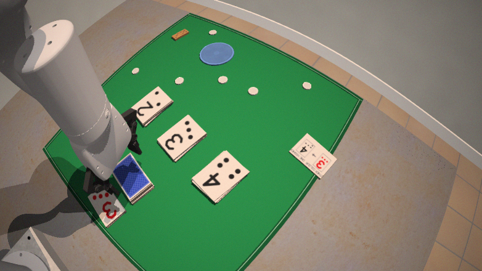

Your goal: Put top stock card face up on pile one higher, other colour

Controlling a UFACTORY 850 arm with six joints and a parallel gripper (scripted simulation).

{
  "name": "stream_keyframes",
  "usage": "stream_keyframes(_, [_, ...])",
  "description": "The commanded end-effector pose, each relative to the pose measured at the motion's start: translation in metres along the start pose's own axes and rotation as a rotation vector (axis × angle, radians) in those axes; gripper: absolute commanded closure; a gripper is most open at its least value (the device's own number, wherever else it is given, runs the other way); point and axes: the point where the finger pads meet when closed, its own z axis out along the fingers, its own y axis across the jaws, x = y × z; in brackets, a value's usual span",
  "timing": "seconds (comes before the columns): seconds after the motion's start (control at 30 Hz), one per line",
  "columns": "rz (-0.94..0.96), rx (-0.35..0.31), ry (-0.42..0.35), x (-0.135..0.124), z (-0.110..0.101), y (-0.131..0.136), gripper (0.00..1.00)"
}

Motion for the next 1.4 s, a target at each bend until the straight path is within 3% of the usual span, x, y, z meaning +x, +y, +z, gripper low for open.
stream_keyframes(0.0, [-0.138,0.001,0.001,0.0001,-0.0003,-0.0006,0.0])
stream_keyframes(1.37, [-1.024,0.0,0.002,-0.0003,0.0006,-0.0003,0.0])
